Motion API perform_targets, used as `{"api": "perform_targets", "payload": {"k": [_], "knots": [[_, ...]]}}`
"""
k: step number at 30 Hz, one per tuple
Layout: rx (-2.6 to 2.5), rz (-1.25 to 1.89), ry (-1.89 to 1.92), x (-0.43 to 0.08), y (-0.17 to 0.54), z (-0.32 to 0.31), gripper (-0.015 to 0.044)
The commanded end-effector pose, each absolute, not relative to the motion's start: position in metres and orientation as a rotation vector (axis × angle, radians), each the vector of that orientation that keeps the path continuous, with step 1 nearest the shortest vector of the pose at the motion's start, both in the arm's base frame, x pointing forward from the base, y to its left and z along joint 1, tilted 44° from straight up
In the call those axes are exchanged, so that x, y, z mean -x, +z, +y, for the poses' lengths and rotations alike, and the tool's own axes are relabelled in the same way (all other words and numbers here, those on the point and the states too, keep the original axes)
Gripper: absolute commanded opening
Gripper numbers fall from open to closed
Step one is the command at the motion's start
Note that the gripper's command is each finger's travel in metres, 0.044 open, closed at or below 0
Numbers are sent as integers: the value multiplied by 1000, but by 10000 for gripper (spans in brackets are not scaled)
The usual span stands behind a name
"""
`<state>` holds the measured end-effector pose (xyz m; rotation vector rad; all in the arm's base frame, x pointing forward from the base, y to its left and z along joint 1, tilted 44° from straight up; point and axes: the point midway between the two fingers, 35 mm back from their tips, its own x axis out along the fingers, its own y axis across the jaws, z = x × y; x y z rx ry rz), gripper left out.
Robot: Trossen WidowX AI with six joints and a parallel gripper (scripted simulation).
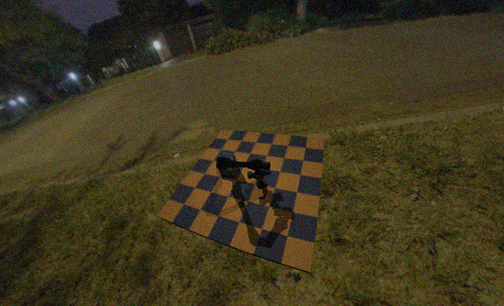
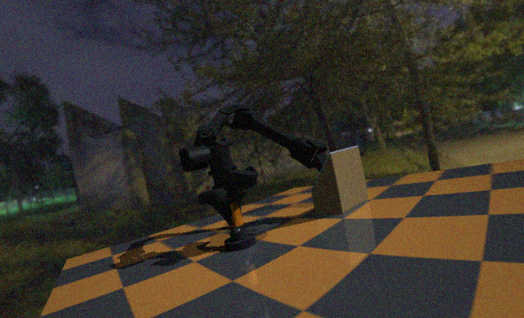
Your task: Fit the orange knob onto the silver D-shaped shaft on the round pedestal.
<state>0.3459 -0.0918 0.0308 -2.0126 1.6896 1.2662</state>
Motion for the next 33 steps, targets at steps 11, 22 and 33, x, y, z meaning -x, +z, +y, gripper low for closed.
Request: {"api": "perform_targets", "payload": {"k": [11,22,33], "knots": [[2004,1698,1241,-346,30,-92,0],[2017,1691,1266,-346,30,-92,0],[2035,1681,1302,-347,27,-95,0]]}}
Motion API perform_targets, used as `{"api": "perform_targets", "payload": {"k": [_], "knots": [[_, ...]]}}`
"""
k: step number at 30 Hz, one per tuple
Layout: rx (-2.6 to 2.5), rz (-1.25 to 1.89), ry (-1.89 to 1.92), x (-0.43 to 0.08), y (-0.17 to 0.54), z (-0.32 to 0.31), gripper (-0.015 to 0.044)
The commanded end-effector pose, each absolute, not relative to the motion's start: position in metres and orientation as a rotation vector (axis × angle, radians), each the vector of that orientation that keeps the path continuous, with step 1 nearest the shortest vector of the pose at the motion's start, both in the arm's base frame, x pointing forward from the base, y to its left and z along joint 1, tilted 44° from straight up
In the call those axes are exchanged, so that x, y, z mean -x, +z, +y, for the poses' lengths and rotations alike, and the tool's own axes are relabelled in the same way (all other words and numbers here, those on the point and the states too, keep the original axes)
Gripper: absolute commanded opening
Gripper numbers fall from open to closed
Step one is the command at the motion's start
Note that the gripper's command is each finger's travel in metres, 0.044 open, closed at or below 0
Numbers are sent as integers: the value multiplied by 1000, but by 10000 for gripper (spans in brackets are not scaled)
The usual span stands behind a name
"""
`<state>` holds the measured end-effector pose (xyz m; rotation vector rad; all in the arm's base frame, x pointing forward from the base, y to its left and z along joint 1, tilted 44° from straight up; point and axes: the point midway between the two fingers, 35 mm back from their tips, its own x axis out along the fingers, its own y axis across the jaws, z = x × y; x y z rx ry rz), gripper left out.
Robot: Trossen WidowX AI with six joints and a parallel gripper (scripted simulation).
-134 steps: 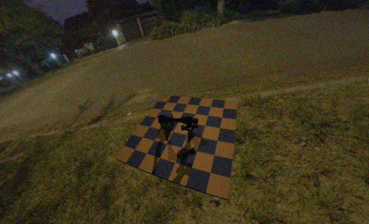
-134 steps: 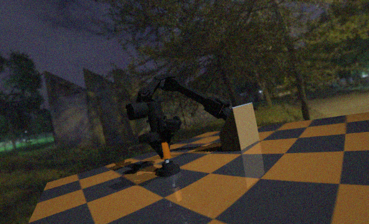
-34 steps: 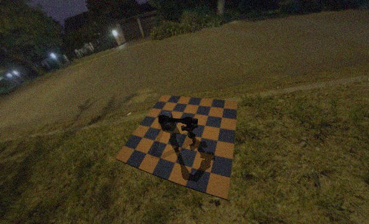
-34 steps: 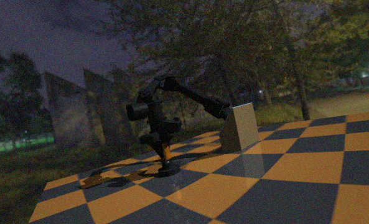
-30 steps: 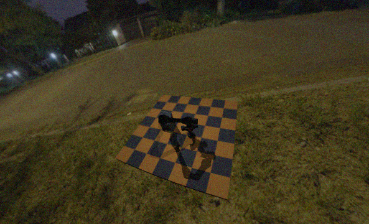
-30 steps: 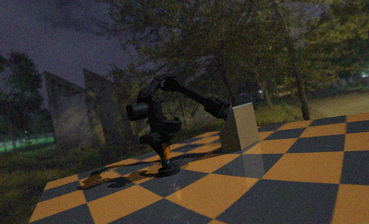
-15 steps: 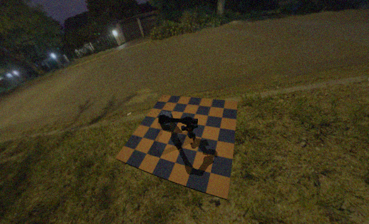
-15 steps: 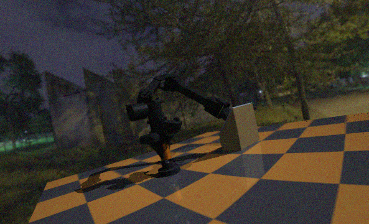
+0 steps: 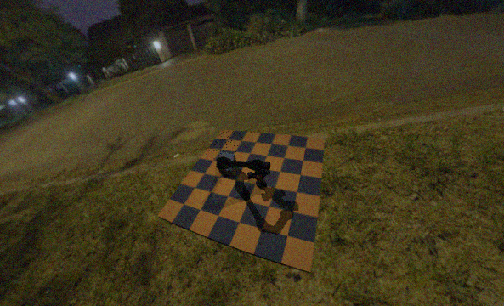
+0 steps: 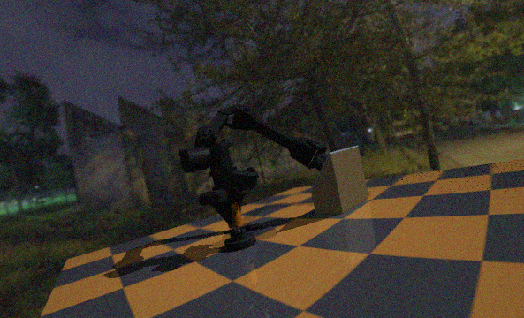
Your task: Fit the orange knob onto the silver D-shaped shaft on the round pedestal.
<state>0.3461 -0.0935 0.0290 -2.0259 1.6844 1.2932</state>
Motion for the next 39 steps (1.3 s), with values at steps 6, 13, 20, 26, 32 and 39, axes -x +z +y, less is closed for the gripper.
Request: {"api": "perform_targets", "payload": {"k": [6,13,20,26,32,39], "knots": [[2011,1694,1254,-346,23,-99,0],[1984,1708,1201,-345,18,-102,0],[1988,1704,1215,-345,20,-102,0],[1988,1704,1215,-345,20,-102,105],[1988,1704,1215,-345,20,-102,263],[1988,1704,1215,-345,20,-102,440]]}}
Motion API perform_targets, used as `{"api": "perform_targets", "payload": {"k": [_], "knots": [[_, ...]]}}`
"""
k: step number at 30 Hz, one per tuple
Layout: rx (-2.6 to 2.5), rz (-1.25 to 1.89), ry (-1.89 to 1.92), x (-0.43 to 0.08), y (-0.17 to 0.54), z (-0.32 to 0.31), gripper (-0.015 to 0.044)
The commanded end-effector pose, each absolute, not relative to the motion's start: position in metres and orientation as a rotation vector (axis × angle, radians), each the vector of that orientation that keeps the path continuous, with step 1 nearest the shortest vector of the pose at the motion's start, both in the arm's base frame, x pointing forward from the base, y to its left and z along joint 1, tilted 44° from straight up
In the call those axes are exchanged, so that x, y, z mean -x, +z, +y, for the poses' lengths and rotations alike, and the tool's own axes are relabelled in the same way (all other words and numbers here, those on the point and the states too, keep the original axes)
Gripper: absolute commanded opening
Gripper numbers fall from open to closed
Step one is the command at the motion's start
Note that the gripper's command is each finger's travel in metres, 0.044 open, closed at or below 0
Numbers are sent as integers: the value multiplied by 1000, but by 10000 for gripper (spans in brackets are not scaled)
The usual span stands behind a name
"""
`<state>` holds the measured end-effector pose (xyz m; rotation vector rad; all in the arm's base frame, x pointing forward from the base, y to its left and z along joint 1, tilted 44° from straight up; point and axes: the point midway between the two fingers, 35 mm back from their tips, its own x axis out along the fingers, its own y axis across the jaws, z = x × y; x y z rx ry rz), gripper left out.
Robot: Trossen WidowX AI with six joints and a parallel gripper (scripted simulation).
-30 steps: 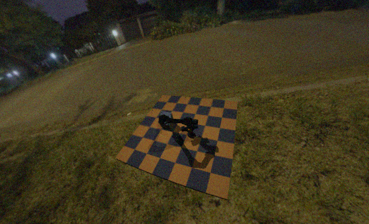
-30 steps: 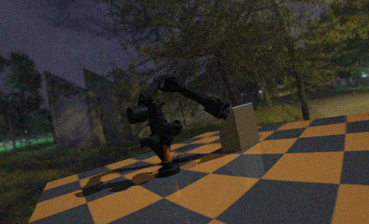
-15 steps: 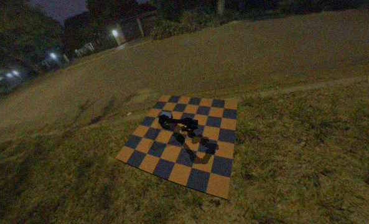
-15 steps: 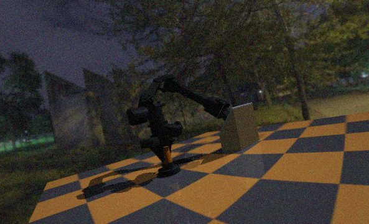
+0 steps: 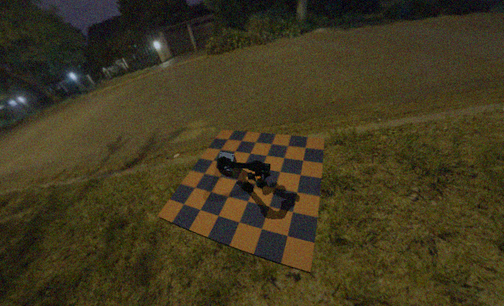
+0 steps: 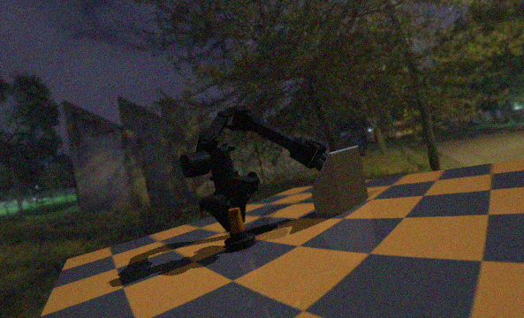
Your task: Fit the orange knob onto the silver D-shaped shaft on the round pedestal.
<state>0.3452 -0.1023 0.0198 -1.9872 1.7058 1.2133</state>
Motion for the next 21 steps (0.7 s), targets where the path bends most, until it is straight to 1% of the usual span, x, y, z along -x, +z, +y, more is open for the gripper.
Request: {"api": "perform_targets", "payload": {"k": [1,10,16,21], "knots": [[1988,1704,1215,-345,20,-102,440],[1988,1704,1216,-346,22,-100,440],[1984,1700,1217,-349,86,-37,440],[1984,1701,1217,-350,87,-34,440]]}}
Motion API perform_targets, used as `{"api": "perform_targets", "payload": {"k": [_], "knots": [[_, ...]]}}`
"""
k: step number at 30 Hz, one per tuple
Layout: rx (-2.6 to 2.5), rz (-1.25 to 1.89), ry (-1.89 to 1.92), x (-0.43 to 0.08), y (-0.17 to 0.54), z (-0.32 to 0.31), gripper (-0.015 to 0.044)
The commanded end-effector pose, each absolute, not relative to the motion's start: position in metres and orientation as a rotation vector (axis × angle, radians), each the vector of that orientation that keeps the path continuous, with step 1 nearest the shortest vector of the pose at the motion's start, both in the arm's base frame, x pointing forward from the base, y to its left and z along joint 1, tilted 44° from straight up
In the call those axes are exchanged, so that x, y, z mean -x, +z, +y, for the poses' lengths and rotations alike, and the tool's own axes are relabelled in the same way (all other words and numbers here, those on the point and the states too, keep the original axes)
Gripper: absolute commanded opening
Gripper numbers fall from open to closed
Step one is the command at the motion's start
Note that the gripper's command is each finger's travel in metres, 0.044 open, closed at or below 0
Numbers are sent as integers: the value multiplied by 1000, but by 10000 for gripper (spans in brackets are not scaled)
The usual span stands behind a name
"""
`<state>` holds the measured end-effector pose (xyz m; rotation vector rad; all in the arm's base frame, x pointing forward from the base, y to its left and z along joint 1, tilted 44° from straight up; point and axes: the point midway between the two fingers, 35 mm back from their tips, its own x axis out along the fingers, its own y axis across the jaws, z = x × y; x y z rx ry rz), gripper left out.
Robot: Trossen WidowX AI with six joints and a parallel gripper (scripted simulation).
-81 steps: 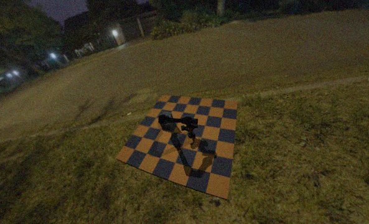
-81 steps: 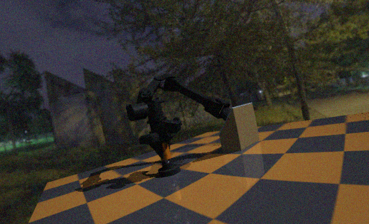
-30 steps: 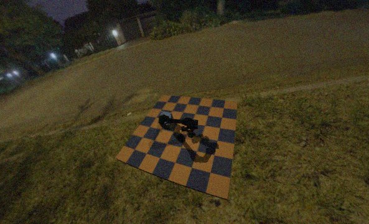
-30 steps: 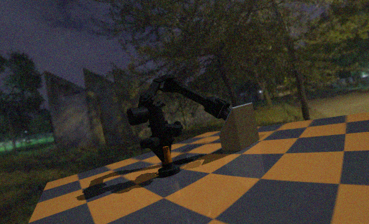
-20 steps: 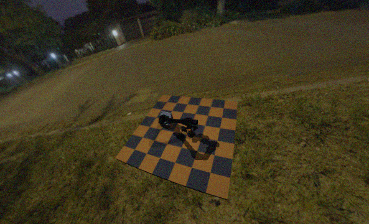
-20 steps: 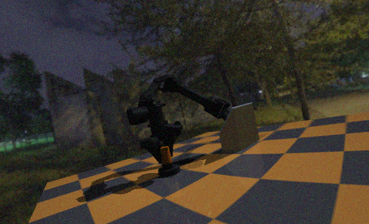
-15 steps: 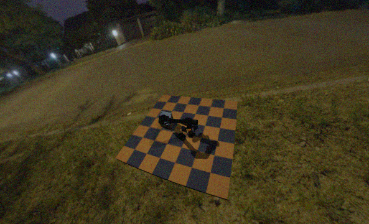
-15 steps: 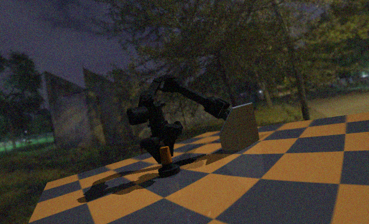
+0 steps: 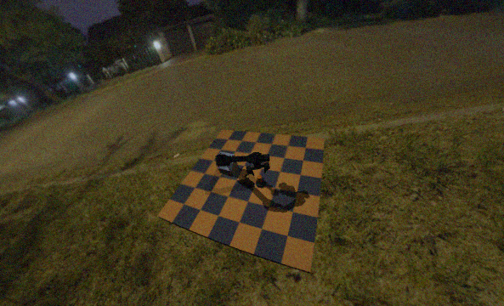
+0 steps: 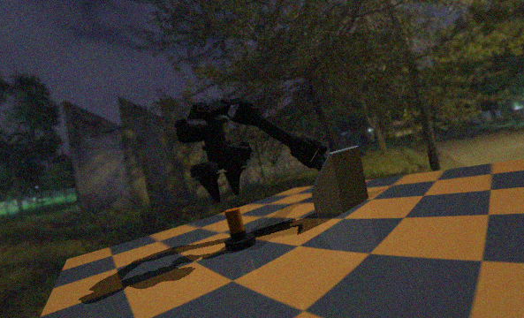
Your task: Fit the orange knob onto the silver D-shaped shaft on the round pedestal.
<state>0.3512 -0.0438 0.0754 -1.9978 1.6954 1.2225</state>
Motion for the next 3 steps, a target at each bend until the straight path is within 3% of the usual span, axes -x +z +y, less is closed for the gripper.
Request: {"api": "perform_targets", "payload": {"k": [1,3], "knots": [[1984,1701,1217,-350,87,-34,440],[1984,1701,1217,-350,87,-34,440]]}}
